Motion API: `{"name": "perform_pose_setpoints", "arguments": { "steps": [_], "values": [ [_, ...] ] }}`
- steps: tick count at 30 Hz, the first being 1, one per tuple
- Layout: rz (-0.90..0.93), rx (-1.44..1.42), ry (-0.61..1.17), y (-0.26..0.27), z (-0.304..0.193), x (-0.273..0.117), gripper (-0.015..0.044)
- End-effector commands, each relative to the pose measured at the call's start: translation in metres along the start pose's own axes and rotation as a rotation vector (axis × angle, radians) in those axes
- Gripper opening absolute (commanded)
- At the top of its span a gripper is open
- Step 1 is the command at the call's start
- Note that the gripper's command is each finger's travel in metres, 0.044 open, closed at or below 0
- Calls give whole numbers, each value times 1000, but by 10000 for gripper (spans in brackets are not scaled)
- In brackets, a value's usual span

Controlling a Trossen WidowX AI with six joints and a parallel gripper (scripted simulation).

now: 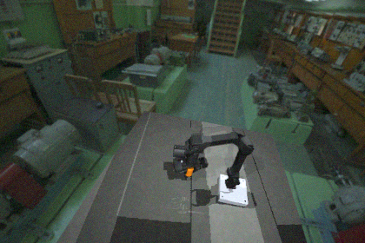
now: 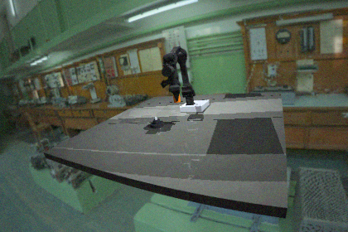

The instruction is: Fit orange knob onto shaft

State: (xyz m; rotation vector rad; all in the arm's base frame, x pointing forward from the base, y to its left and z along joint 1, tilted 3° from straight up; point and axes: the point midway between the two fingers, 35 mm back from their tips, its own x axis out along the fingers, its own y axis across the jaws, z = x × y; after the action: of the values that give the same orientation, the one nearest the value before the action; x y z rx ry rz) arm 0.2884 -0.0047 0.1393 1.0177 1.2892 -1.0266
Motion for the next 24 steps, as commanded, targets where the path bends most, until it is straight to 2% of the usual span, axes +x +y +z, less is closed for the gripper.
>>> {"name": "perform_pose_setpoints", "arguments": {
  "steps": [1, 24],
  "values": [
    [57, 0, 2, 0, -3, -5, 0],
    [493, 4, 3, -4, -26, -47, 0]
  ]
}}
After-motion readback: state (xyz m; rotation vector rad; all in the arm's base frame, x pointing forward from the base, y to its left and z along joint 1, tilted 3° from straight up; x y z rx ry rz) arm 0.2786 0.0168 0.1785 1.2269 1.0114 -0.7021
